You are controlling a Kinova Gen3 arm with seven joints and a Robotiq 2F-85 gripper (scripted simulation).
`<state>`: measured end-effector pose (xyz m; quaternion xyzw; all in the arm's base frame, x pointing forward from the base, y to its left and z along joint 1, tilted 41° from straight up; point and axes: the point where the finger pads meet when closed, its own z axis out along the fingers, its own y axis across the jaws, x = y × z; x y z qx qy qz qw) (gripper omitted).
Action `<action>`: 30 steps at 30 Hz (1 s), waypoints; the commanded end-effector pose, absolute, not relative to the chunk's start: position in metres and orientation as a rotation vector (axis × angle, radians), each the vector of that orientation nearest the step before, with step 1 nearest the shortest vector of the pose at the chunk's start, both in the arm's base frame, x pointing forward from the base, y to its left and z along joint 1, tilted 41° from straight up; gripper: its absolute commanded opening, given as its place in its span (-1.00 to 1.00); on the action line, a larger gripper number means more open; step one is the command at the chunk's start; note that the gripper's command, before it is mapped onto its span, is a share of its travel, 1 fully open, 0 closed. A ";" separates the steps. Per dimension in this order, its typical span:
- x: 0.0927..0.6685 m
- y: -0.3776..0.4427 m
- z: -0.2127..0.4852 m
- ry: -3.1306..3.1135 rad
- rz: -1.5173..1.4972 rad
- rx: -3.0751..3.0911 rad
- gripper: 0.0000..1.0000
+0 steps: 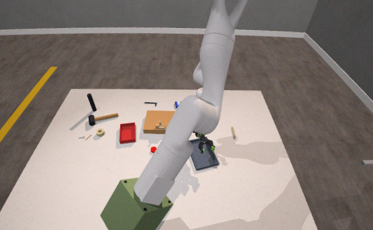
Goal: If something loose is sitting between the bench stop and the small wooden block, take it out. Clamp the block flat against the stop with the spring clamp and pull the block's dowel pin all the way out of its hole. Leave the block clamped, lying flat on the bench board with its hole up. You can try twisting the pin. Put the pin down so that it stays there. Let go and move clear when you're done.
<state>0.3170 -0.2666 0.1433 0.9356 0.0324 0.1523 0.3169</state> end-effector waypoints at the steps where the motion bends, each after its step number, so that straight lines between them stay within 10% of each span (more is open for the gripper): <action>1: 0.314 -0.265 0.142 0.087 0.394 2.471 -0.35; 30: 0.315 -0.265 0.142 0.077 0.398 2.470 -0.35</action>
